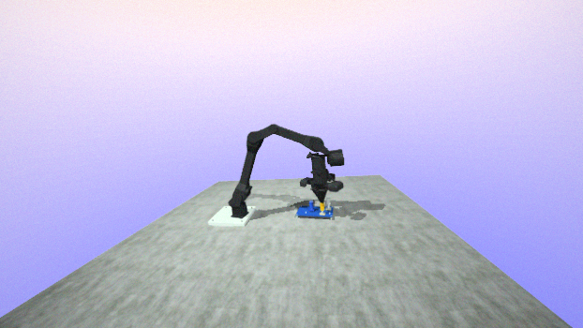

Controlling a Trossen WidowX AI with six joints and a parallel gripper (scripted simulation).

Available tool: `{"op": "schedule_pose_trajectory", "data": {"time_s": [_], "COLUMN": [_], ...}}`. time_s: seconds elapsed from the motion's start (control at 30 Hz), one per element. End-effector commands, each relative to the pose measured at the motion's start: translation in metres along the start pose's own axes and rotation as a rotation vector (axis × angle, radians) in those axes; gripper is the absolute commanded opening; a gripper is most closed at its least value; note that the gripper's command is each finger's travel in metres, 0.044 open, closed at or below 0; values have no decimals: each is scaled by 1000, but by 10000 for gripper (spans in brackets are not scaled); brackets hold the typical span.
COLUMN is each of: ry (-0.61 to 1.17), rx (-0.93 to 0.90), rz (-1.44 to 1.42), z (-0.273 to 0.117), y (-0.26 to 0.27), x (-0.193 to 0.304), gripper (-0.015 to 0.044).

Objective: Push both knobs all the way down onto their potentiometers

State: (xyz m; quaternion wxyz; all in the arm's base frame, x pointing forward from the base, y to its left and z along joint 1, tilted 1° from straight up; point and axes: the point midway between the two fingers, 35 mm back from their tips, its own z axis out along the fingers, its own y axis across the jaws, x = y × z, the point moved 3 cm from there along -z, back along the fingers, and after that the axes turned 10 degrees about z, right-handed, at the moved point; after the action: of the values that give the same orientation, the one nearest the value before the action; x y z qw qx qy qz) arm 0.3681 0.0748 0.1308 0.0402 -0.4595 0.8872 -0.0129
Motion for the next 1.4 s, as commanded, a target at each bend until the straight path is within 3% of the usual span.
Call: {"op": "schedule_pose_trajectory", "data": {"time_s": [0.0, 1.37], "ry": [20, 20], "rx": [-16, -16], "rz": [-3, -3], "z": [22, 32], "y": [-2, -2], "x": [-2, -2], "gripper": [0, 0]}}
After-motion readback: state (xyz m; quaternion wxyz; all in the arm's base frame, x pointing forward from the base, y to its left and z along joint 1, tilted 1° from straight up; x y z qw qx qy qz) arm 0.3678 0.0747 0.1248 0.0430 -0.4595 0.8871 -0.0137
